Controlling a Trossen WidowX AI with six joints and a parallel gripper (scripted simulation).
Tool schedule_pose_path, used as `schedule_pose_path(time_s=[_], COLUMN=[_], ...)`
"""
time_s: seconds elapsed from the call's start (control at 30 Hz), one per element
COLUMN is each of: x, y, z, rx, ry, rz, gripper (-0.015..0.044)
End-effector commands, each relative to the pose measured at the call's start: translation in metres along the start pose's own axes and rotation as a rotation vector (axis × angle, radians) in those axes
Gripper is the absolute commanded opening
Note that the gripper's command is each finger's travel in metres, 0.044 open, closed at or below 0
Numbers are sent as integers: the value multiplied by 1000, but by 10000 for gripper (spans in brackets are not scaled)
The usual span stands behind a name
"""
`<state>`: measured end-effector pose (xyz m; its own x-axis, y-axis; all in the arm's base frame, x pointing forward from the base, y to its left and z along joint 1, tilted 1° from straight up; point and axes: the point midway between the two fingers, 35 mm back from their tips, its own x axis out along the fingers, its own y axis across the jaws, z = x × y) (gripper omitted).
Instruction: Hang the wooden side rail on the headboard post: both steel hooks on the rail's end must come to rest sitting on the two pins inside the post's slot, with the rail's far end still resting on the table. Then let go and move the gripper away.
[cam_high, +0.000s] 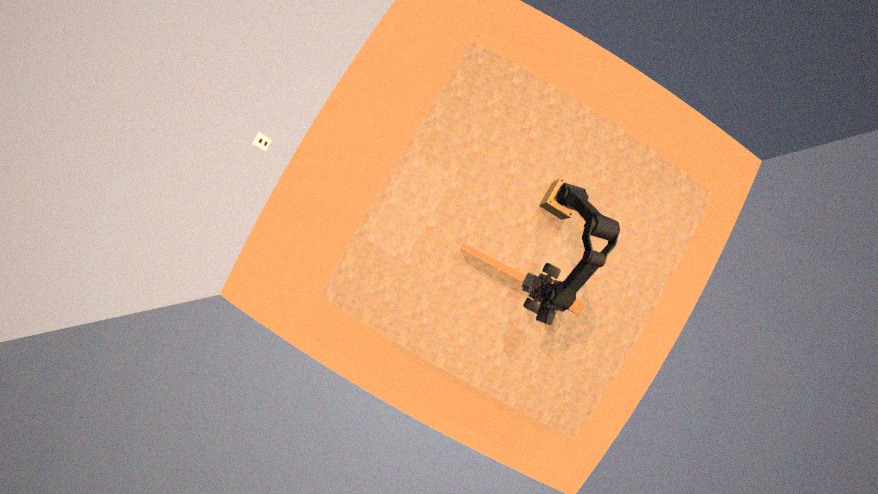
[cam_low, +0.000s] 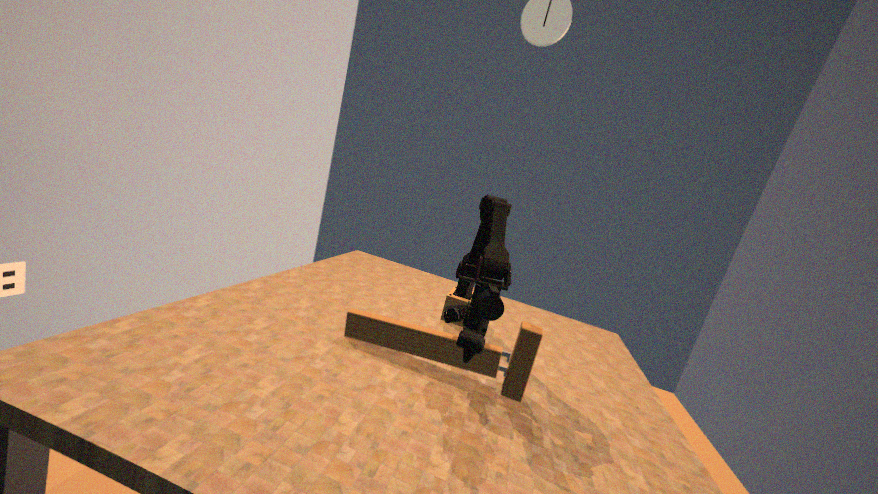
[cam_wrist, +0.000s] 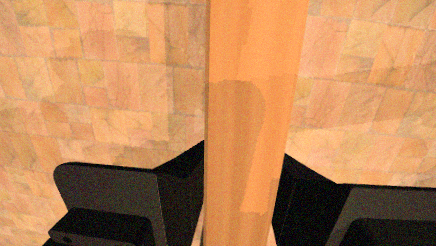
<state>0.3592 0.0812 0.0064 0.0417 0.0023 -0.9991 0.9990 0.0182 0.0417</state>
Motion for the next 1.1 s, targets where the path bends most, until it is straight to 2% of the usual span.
schedule_pose_path(time_s=[0.0, 1.07], x=[-4, -4], y=[4, 5], z=[-2, -6], rx=[2, 2], ry=[4, 5], rz=[12, 12], gripper=[0, 0])
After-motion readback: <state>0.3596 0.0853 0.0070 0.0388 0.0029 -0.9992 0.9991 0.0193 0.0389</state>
